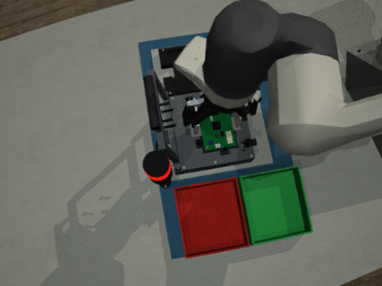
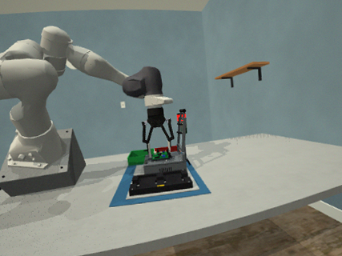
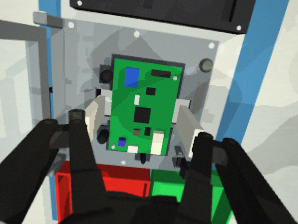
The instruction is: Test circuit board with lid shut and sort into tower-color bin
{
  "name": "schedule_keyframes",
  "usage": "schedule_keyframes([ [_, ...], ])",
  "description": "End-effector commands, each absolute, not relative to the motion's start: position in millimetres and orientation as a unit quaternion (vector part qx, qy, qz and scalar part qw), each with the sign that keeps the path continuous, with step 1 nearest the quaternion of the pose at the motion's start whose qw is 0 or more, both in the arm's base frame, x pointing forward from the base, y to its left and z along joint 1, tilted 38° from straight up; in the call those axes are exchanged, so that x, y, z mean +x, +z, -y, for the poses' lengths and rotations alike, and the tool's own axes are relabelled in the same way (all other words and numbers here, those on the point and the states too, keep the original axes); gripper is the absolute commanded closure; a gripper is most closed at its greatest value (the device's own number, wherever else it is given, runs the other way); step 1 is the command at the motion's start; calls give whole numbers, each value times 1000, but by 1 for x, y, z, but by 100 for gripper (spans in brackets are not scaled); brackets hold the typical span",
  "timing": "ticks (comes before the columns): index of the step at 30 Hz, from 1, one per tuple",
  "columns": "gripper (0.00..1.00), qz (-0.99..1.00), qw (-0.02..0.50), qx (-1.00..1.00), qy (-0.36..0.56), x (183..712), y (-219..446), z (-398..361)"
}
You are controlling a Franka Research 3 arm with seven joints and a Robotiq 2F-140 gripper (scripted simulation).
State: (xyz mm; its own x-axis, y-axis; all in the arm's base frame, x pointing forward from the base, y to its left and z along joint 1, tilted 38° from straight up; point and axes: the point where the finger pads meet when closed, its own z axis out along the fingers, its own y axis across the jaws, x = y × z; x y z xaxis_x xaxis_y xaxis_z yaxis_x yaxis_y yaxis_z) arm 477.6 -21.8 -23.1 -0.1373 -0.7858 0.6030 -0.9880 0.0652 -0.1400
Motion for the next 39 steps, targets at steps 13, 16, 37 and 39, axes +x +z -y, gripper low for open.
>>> schedule_keyframes([
  [13, 42, 705, 189, 629, 268, 476, -23, 23],
  [16, 42, 705, 189, 629, 268, 476, -23, 23],
  [37, 46, 705, 189, 629, 268, 476, -23, 23],
  [39, 46, 705, 189, 629, 268, 476, -23, 23],
])
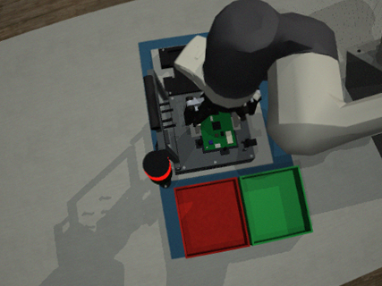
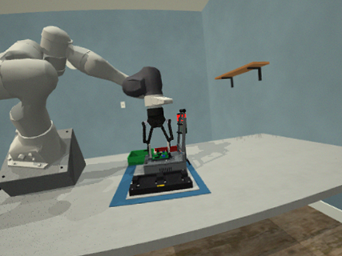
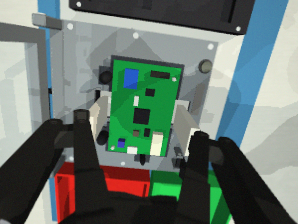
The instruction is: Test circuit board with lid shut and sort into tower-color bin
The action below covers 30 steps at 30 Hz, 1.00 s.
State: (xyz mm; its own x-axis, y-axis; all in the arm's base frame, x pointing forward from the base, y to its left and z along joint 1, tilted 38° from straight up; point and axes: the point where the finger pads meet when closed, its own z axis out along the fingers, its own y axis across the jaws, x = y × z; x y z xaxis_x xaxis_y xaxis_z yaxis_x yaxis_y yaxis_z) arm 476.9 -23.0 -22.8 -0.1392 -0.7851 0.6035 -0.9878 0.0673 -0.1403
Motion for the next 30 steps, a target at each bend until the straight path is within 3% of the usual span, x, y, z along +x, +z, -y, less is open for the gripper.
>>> schedule_keyframes([
  [1, 46, 705, 189, 629, 268, 476, -23, 23],
  [30, 49, 705, 189, 629, 268, 476, -22, 23],
])
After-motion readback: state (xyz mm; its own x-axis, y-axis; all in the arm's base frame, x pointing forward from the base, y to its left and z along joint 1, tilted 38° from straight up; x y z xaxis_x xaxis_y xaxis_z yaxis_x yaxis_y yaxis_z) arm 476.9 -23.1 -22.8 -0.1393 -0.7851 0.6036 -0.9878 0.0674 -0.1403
